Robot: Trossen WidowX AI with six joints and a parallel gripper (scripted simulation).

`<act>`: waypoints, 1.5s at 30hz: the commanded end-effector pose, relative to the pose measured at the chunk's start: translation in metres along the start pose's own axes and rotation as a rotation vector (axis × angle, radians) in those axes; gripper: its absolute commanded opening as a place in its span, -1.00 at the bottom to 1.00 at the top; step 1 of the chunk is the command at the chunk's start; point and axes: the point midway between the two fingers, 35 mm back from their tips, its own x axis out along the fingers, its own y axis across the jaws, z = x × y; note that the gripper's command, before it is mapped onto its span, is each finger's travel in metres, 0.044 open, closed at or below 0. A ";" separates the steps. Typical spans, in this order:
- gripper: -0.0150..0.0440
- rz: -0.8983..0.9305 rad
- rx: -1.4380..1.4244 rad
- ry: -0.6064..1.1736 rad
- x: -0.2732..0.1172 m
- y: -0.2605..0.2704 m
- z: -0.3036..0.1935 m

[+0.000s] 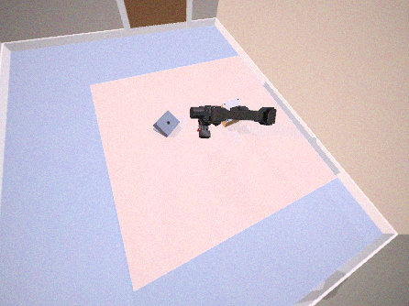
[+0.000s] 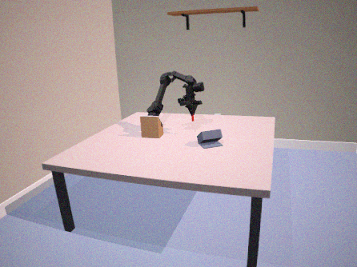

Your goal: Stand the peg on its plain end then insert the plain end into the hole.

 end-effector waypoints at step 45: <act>-0.49 0.135 0.065 0.225 0.001 0.037 -0.107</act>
